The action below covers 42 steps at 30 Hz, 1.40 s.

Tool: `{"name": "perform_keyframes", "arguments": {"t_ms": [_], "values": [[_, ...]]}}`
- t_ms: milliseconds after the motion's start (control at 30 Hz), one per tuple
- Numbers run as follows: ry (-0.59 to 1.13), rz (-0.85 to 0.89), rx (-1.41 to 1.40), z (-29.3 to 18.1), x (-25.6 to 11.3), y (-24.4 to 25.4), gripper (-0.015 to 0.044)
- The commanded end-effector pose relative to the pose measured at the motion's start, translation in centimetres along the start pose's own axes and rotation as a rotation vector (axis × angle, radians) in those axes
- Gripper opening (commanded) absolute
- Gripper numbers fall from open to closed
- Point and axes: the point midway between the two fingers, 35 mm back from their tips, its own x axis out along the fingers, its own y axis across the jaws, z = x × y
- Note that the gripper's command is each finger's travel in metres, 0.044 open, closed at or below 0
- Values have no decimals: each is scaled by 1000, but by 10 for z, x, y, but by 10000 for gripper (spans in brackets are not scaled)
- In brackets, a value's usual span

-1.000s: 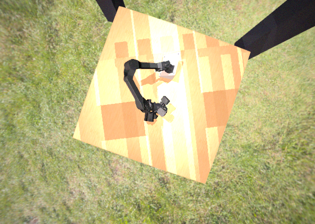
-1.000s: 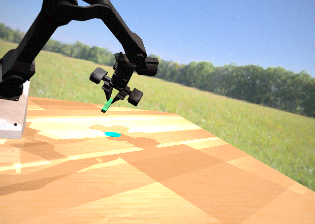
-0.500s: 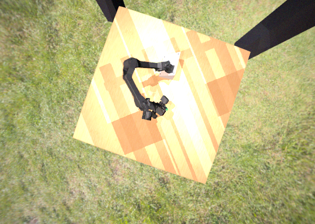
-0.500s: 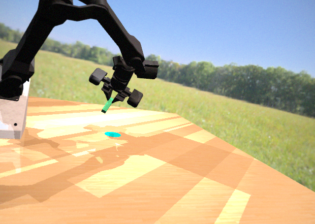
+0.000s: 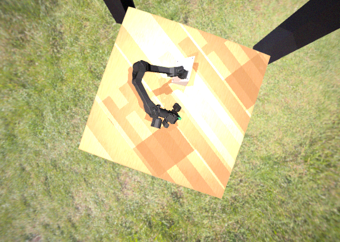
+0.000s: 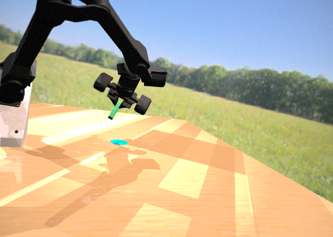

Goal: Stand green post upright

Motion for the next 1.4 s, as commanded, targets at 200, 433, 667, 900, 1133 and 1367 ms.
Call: {"name": "perform_keyframes", "arguments": {"t_ms": [200, 433, 667, 900, 1133, 1367], "values": [[-84, -5, -24, 0, -3, 0, 23], [-135, -11, -37, 0, -5, 0, 23], [-186, -20, -51, 0, -7, -1, 23], [-236, -32, -67, 0, -9, -2, 23], [-285, -46, -84, 0, -12, -3, 23], [-334, -62, -101, 0, -15, -3, 23]]}}
